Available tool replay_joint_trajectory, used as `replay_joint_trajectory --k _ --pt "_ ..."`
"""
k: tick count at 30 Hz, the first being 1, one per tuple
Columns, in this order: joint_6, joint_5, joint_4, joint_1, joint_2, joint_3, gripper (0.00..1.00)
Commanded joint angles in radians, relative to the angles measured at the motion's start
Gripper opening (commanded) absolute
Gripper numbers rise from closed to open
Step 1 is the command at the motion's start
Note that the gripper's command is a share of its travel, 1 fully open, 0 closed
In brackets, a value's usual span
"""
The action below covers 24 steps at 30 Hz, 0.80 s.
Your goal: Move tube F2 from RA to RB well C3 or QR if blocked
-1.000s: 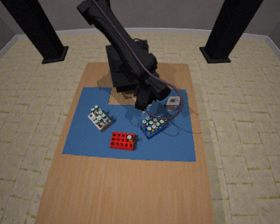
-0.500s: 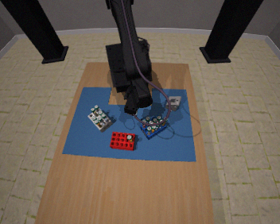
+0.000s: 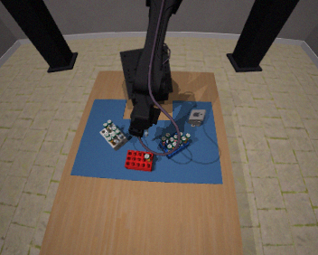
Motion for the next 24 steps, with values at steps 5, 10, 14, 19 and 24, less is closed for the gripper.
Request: replay_joint_trajectory --k 5,10,14,19,24 --pt "-0.180 -0.166 0.022 -0.173 0.087 0.071 0.00" --pt "-0.244 -0.221 0.020 -0.253 0.141 0.099 0.00" --pt "-0.290 -0.260 0.007 -0.306 0.186 0.123 0.00" --pt "-0.210 -0.286 -0.001 -0.338 0.202 0.142 0.00" --pt "-0.057 -0.298 -0.004 -0.344 0.189 0.144 0.00"
